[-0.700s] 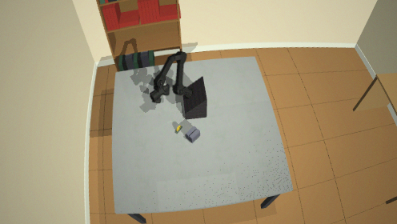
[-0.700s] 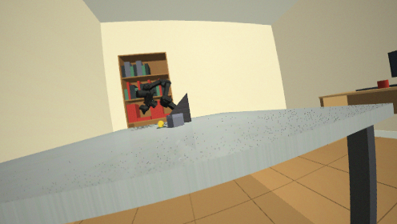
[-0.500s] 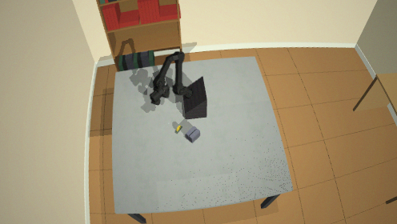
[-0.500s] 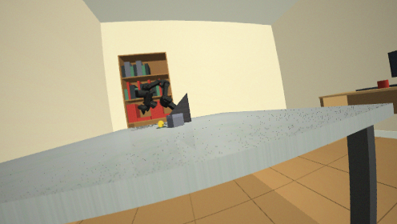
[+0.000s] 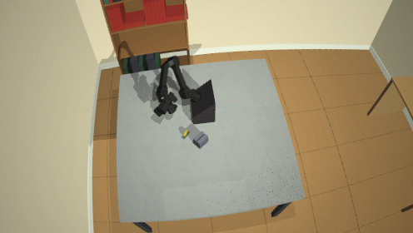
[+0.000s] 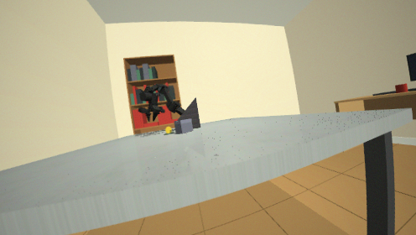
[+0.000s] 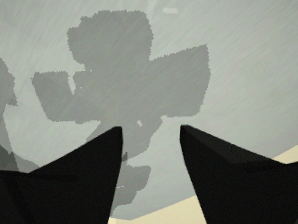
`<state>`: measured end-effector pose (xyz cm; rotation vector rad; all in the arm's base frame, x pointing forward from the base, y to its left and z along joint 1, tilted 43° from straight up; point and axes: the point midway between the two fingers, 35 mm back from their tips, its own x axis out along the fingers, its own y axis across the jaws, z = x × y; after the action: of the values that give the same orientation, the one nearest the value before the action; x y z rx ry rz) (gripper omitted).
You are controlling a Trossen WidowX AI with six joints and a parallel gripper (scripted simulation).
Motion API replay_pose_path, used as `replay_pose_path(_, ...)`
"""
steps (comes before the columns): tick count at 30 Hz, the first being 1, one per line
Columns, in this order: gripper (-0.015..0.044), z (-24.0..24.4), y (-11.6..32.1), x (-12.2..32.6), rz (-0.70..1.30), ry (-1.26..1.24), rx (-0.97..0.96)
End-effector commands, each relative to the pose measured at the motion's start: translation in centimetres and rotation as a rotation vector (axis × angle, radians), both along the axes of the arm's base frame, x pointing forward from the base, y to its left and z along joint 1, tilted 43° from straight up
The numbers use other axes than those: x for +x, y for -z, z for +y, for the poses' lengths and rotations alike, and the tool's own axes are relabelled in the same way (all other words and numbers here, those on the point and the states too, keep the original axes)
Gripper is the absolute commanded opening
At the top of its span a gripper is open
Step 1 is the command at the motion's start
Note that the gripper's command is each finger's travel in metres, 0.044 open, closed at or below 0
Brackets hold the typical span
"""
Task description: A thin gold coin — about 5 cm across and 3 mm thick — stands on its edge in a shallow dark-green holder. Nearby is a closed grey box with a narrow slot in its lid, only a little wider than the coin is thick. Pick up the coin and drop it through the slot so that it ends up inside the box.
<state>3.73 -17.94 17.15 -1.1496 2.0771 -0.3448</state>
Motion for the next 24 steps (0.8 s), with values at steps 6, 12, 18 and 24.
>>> replay_pose_path(6,0.0161,1.9,3.2,9.5,-0.673,0.242,-0.026)
replay_pose_path(12,0.0161,3.4,4.4,12.1,-0.877,0.372,-0.031)
replay_pose_path(18,0.0161,5.3,5.7,14.4,-1.070,0.526,-0.042)
replay_pose_path(24,0.0161,7.3,7.1,16.3,-1.237,0.685,-0.061)
